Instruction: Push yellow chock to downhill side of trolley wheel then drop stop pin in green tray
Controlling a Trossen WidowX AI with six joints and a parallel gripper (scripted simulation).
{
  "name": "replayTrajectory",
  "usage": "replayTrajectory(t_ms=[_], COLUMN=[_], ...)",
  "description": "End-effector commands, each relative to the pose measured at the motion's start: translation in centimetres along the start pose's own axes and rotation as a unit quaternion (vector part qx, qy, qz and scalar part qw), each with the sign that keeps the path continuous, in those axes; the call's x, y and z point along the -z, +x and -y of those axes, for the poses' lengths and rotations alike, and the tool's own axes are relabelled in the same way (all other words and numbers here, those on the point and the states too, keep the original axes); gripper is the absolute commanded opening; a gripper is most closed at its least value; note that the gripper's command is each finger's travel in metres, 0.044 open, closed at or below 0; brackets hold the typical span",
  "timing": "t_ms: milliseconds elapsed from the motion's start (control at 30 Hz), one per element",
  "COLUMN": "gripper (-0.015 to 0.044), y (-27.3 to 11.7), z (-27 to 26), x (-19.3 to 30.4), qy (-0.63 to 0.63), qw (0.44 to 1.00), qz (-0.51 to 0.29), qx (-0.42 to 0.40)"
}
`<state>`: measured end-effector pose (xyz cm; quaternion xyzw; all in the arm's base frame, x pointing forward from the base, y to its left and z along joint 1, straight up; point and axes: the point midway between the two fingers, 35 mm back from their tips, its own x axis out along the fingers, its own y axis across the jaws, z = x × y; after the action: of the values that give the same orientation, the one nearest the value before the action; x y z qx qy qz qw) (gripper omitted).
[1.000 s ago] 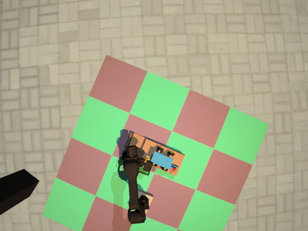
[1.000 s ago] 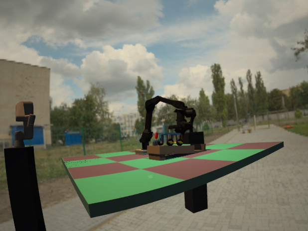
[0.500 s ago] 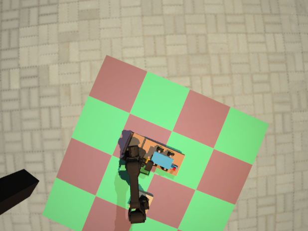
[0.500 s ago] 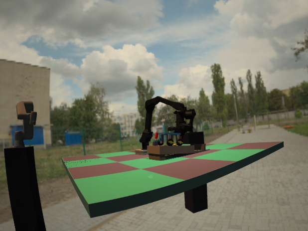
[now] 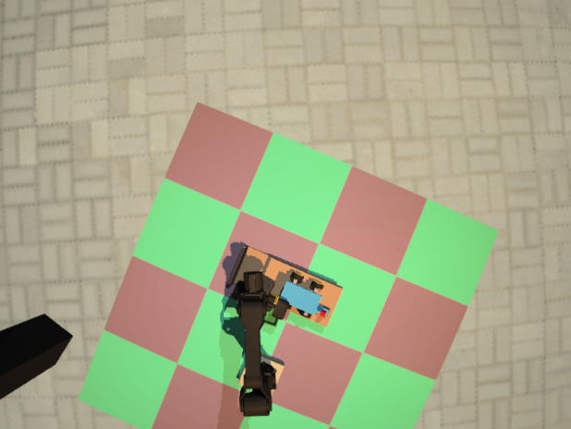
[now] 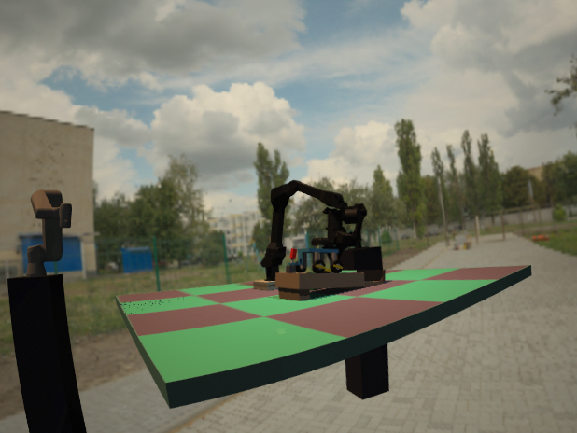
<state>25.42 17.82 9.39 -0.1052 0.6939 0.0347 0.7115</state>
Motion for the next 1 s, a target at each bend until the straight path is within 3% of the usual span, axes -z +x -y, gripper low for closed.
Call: replayTrajectory(t_ms=[0, 833, 967], gripper=[0.0, 0.0, 0.0105], y=[-0.1, 0.1, 0.1], z=[0.5, 1.4, 1.4], x=[0.0, -0.1, -0.1], qy=[-0.001, -0.001, -0.001], qw=[1.0, 1.0, 1.0], qz=[0.004, 0.001, 0.001], qx=[0.002, -0.001, -0.001])
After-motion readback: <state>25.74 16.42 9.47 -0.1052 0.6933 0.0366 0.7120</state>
